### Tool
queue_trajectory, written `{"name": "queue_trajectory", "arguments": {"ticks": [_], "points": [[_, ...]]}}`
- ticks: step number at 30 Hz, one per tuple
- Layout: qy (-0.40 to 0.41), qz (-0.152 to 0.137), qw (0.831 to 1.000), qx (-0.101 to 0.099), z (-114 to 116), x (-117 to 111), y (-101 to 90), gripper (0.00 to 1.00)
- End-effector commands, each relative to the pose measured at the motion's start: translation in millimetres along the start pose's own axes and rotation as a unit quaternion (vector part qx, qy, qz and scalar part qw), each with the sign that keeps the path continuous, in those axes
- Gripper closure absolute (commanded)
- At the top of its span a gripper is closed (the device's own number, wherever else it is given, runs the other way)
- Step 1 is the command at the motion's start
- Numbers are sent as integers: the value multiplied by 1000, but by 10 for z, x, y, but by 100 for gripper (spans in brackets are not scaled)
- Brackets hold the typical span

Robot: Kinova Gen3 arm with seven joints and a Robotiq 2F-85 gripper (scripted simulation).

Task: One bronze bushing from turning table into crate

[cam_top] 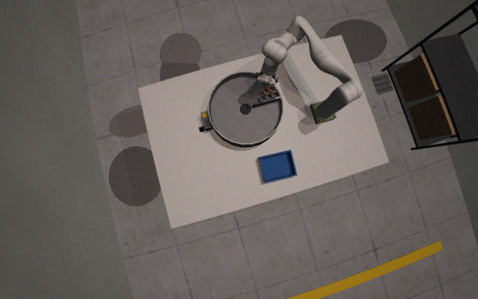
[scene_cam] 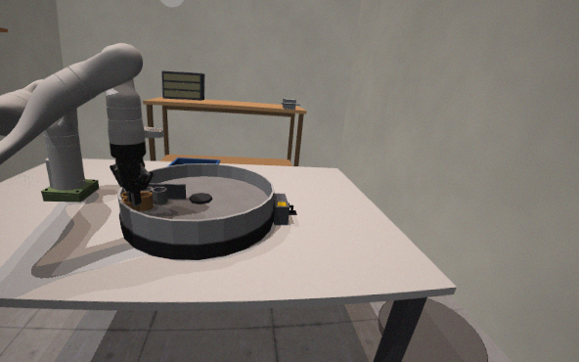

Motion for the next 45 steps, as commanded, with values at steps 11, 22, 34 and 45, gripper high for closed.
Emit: {"name": "queue_trajectory", "arguments": {"ticks": [11, 22, 34, 45], "points": [[0, 0, 1000, 1, 2, 0, -5, 100], [0, 0, 1000, 1, 2, 0, -5, 100], [-7, -1, 1000, -3, 35, -8, -5, 100], [-4, 1, 1000, -3, 28, -7, -40, 100]]}}
Point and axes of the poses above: the point where the finger pads meet when closed, its own y axis out along the fingers, its own z axis across the jaws, x = y × z, the point moved 6 cm from there along -y, back along the fingers, and after that the axes turned 13 degrees about y, right-handed, at the moved point
